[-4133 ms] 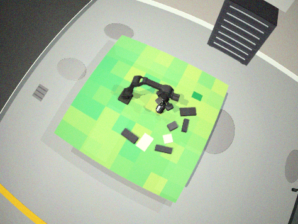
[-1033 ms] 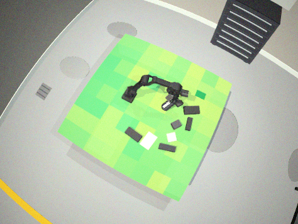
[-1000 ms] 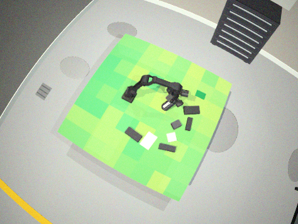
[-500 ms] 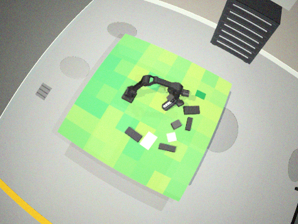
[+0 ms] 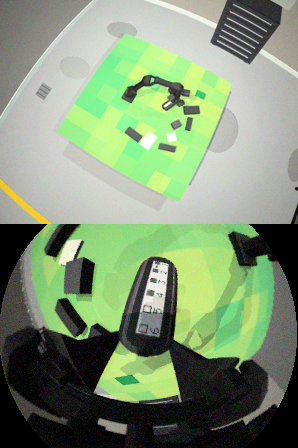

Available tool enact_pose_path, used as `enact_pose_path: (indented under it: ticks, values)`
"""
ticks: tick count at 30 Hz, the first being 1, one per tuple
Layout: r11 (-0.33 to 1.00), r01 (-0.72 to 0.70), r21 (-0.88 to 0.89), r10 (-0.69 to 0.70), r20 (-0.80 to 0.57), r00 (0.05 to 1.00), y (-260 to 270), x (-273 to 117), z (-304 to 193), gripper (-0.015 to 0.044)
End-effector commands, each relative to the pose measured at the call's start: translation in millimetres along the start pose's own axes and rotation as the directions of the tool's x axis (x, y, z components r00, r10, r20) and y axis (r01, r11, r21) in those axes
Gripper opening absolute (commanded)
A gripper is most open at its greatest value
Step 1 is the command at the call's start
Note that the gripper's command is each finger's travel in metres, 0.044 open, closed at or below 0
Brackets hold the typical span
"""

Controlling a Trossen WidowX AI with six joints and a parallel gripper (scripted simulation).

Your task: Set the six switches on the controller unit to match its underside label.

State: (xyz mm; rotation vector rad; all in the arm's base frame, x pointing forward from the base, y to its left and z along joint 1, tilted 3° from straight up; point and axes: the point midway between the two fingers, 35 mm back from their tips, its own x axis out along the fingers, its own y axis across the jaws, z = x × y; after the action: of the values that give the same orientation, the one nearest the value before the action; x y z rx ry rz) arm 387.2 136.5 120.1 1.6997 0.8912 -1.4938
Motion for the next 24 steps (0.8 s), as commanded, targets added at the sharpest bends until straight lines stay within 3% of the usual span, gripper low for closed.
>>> enact_pose_path:
  ticks: [1, 24]
  values:
    - [1.000, 0.012, 0.011, -0.012, 0.023, 1.000, 0, 8, 2, 0.0338]
    - [1.000, 0.012, 0.011, -0.012, 0.022, 1.000, 0, 23, -7, 0.0338]
